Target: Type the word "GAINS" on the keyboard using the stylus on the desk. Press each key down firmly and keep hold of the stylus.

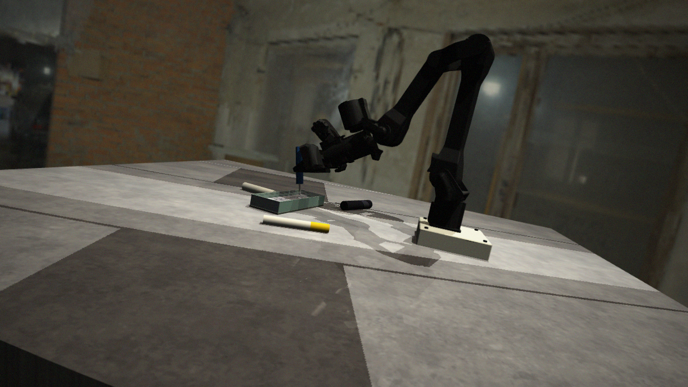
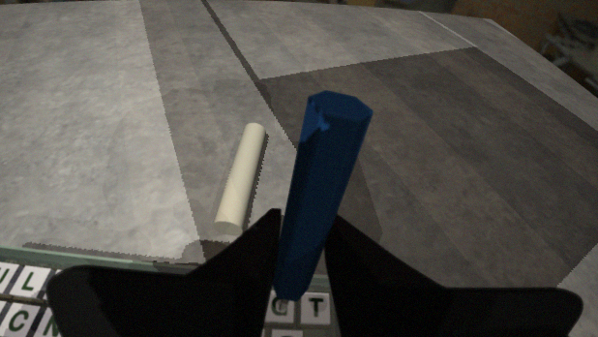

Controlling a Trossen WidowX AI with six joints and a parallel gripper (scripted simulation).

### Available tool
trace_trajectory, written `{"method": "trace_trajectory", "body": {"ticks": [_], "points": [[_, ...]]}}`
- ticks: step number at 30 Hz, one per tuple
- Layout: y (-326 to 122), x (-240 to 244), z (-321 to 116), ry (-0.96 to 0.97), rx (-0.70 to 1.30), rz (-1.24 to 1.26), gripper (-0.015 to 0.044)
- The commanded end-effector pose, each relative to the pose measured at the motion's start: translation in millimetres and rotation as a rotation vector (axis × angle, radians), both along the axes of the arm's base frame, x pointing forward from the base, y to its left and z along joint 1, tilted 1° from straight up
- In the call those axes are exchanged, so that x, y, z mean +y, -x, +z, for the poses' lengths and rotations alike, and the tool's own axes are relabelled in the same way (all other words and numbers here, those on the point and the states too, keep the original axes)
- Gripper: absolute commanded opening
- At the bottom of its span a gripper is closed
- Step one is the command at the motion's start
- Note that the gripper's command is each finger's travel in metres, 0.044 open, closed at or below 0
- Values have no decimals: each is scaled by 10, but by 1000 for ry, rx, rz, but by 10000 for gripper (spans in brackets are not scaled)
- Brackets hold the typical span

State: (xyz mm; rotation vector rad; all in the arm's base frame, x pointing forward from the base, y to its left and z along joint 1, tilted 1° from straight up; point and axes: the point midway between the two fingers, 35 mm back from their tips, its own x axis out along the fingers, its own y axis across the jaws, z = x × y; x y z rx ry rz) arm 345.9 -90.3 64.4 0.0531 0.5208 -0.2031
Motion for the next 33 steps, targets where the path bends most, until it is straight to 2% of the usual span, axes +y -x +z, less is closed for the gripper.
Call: {"method": "trace_trajectory", "body": {"ticks": [1,10,16,18,33], "points": [[-11,-15,150,9,-9,-4,81],[-8,-8,286,5,-13,-3,87],[-8,-8,286,5,-13,-3,47],[-8,10,284,8,-15,-3,0],[54,494,258,71,-83,-14,0]]}}
